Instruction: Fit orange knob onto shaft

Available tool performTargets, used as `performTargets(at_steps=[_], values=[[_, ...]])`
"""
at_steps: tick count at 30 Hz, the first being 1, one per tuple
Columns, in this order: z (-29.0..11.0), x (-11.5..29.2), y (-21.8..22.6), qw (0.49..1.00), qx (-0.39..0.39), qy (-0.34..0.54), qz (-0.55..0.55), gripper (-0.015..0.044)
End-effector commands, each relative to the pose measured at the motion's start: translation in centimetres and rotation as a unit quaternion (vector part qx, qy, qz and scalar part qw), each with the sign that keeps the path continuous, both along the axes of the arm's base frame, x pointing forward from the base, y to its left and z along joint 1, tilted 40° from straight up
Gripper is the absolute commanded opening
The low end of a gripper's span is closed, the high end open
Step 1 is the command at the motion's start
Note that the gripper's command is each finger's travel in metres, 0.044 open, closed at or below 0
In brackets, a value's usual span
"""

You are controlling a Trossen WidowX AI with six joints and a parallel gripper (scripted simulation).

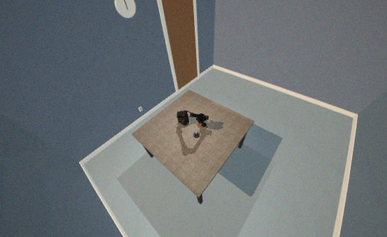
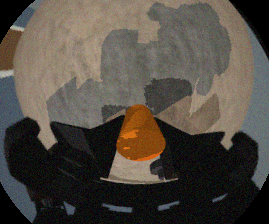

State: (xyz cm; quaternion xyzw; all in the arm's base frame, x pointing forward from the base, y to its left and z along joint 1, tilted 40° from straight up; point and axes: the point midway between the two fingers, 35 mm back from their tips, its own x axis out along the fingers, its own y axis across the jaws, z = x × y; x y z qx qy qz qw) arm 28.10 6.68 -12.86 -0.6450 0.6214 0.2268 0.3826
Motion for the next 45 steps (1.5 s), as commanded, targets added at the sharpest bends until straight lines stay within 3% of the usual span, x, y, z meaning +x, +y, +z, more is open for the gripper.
performTargets(at_steps=[1,8,45], values=[[0.0,0.0,-0.1,1.0,-0.002,0.0,0.002,0.0144],[0.7,0.1,0.7,1.0,-0.001,0.0,0.002,0.0],[9.1,-1.0,8.1,1.0,0.002,0.001,0.002,0.0]])
